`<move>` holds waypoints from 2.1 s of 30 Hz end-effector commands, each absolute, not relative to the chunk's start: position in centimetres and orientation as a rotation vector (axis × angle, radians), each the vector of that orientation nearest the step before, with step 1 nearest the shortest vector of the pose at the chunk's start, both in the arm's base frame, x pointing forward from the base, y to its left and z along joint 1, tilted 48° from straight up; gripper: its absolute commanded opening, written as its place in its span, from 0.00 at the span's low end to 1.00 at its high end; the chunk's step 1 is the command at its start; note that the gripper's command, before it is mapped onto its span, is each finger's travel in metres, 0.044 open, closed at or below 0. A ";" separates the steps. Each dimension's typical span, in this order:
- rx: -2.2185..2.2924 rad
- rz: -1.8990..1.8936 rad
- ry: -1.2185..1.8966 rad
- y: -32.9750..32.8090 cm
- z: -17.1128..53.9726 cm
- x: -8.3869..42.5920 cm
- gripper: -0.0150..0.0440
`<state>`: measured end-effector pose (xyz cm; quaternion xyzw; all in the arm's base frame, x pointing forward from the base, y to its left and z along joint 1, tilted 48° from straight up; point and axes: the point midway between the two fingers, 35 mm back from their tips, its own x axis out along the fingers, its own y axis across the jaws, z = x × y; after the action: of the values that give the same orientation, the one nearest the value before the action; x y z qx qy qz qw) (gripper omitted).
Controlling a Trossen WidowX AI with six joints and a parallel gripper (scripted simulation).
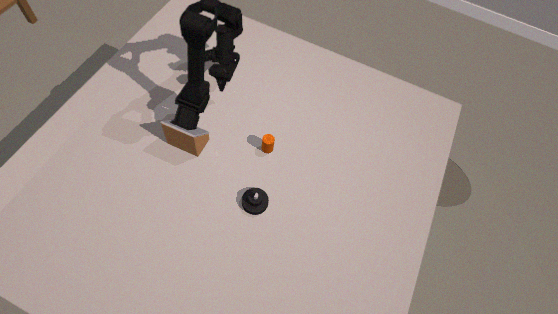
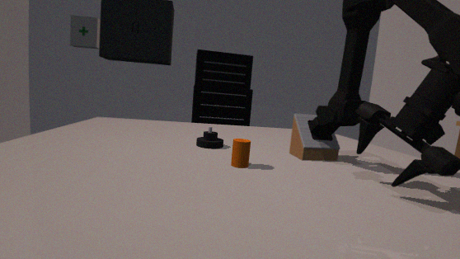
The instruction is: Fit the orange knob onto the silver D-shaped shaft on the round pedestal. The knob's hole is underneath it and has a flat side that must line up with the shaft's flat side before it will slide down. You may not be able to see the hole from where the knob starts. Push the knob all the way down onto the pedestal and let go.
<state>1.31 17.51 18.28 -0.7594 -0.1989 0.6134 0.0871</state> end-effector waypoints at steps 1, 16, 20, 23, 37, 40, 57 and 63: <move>-2.064 1.818 -0.199 18.1 17.6 2.9 1.00; -0.793 1.175 1.243 17.0 14.0 12.3 1.00; -0.369 0.893 1.488 15.8 13.2 15.0 1.00; -0.039 0.664 1.628 14.6 12.6 17.1 1.00; 1.575 -0.459 1.807 4.2 10.1 25.8 1.00; 1.656 -0.512 1.797 3.5 10.0 26.1 1.00; 1.656 -0.512 1.796 4.9 8.5 26.2 1.00; 1.655 -0.513 1.795 5.6 7.8 26.3 1.00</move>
<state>26.42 5.23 8.18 -0.6282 -0.6812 0.1933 -0.3225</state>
